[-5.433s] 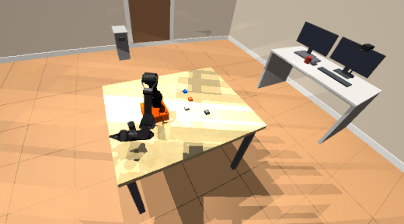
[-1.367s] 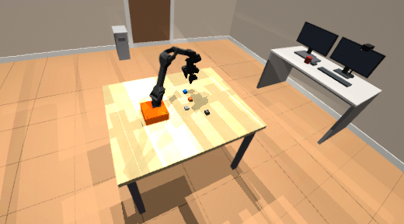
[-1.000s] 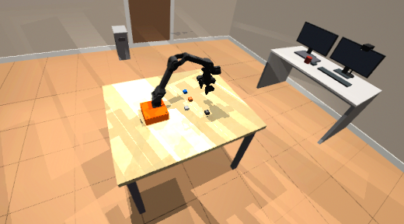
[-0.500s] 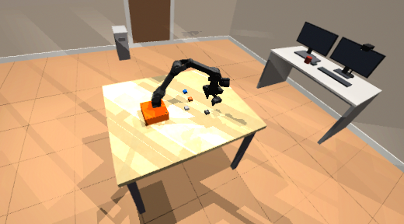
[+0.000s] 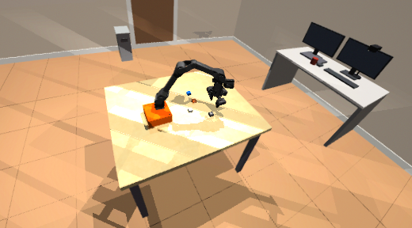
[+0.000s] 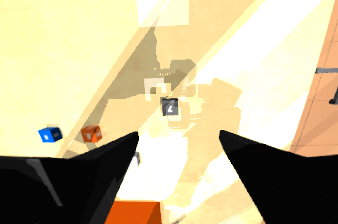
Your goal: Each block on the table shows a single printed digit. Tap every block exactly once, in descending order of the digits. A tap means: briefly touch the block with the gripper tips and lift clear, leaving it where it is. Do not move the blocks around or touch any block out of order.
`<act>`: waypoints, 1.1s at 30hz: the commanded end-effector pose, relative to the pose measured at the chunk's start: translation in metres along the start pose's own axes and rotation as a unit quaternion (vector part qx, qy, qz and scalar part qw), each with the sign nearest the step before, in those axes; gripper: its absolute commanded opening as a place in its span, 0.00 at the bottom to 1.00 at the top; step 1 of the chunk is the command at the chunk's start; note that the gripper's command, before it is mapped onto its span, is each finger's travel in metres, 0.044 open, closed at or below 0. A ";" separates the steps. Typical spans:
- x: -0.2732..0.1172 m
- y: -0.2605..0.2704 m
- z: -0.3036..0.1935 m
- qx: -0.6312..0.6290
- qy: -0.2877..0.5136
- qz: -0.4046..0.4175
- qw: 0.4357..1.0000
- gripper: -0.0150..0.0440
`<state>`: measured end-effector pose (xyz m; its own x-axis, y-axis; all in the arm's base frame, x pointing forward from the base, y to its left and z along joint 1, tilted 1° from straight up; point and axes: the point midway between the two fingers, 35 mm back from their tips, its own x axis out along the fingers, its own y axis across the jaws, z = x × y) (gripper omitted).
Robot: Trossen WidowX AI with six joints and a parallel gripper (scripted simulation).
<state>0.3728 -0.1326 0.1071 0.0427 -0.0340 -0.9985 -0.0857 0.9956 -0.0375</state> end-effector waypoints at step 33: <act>0.080 0.205 -0.054 -0.002 0.003 0.010 1.000 0.29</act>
<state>0.3050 0.0644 0.0180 0.0358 -0.0113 -0.9993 -0.0956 0.9953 -0.0147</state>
